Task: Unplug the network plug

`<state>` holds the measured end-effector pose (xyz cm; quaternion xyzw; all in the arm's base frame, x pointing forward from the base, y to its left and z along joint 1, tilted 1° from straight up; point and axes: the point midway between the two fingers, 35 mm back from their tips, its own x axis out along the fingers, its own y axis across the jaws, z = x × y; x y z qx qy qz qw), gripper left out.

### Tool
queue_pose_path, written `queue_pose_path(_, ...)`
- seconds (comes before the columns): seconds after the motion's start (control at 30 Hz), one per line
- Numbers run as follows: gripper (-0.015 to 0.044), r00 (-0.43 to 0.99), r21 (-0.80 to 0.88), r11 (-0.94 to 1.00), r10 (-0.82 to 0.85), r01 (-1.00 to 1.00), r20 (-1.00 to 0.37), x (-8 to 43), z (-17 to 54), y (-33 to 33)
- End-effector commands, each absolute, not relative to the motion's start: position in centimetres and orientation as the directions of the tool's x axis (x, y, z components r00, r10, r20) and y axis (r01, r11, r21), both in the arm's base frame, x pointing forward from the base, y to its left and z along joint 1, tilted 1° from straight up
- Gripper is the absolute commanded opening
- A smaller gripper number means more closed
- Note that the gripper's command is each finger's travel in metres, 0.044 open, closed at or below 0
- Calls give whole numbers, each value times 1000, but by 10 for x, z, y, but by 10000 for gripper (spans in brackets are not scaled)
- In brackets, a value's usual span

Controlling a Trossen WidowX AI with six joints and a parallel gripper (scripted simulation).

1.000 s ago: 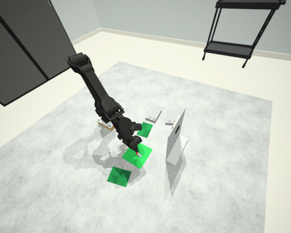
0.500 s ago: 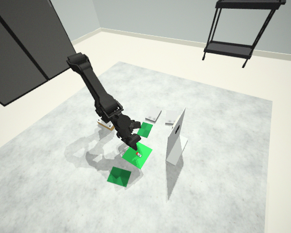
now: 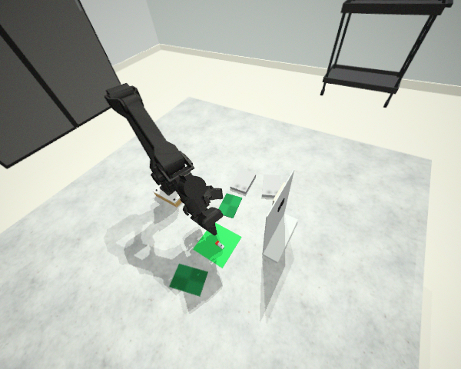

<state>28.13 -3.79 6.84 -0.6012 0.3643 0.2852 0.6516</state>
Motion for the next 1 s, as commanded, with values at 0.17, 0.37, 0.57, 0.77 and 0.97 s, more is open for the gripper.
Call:
queue_pose_path(0.17,156,576,-580,112,-65,-807,-815,282,86,-38)
queue_pose_path(0.37,156,576,-580,112,-65,-807,-815,280,96,-38)
queue_pose_path(0.57,156,576,-580,111,-65,-807,-815,278,106,-37)
queue_pose_path(0.77,156,576,-579,111,-65,-807,-815,276,117,-37)
queue_pose_path(0.97,156,575,-579,111,-65,-808,-815,273,127,-37)
